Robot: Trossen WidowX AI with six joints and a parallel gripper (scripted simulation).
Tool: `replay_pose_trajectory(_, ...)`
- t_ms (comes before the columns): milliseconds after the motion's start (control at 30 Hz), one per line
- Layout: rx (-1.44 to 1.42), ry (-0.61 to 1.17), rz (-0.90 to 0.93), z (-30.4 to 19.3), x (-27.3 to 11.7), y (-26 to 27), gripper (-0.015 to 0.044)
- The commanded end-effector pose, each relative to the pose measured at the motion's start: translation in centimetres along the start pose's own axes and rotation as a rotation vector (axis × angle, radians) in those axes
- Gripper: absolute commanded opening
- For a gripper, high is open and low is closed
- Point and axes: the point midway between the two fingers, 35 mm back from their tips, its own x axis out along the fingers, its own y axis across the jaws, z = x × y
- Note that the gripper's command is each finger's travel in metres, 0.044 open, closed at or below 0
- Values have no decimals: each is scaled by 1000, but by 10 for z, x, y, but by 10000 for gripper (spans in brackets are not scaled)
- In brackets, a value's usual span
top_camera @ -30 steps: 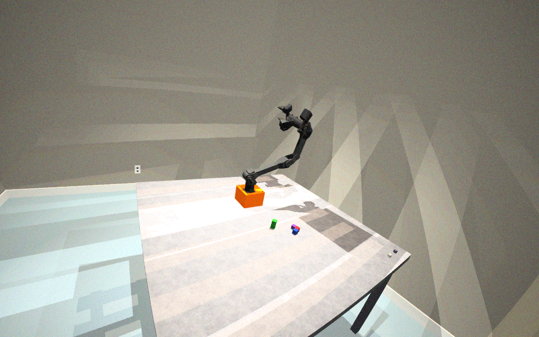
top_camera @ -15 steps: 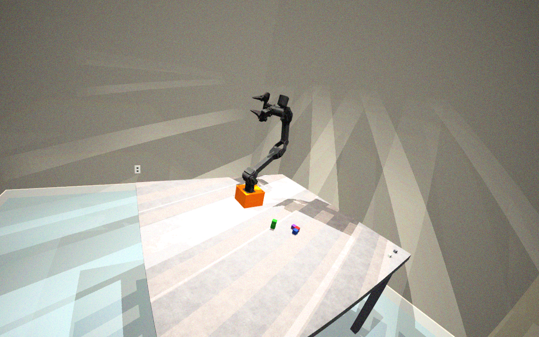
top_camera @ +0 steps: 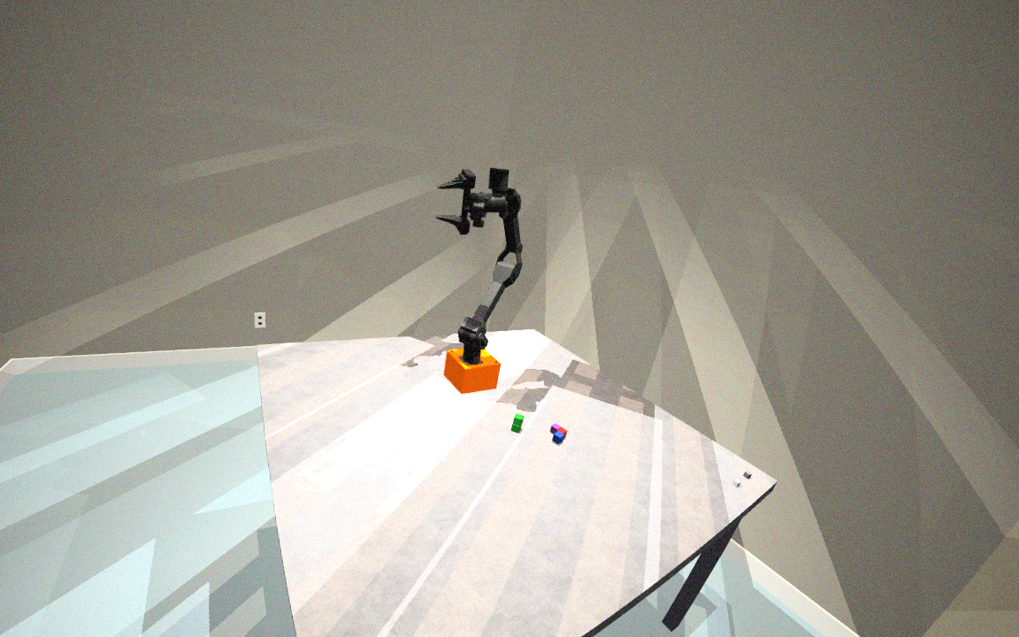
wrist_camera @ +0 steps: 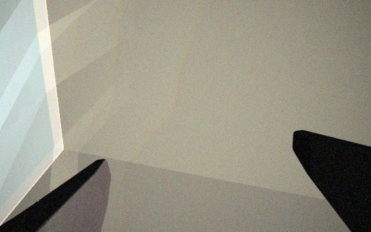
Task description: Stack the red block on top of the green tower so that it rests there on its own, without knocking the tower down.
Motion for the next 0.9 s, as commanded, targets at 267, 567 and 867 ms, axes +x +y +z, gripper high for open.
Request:
replay_pose_trajectory(267, 116, -403, 124, 133, 48, 1, 440)
replay_pose_trajectory(567, 190, -646, 291, 245, 43, 22, 440)
replay_pose_trajectory(867, 219, -788, 473, 330, 16, 55, 440)
